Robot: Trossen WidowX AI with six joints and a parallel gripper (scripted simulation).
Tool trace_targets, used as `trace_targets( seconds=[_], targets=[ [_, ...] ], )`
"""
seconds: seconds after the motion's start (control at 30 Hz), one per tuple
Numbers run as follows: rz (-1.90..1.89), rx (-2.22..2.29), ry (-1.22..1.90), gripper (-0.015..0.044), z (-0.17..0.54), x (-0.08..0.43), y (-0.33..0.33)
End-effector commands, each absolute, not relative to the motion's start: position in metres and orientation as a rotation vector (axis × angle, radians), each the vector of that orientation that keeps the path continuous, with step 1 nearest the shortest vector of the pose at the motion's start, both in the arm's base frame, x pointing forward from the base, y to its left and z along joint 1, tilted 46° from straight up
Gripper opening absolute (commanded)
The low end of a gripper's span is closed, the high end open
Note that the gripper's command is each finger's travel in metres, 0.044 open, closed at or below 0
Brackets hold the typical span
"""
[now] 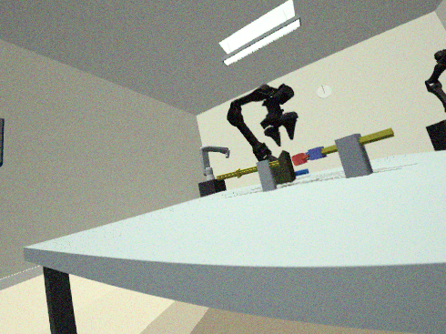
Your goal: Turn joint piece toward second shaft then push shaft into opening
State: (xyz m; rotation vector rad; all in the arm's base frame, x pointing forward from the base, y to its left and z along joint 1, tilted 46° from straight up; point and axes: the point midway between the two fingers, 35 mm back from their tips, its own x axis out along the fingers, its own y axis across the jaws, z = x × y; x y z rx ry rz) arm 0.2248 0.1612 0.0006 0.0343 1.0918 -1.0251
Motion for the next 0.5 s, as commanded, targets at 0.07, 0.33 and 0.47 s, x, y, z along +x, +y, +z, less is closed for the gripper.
trace_targets(
  seconds=[0.07,0.33,0.47],
  targets=[
    [-1.127,0.217,0.977,0.044,-0.0002,0.2255,0.1592],
    [-1.24,0.429,0.84,0.044,-0.0017,0.2254,0.157],
    [-1.293,0.534,0.768,0.044,-0.0025,0.2254,0.1559]
  ],
)
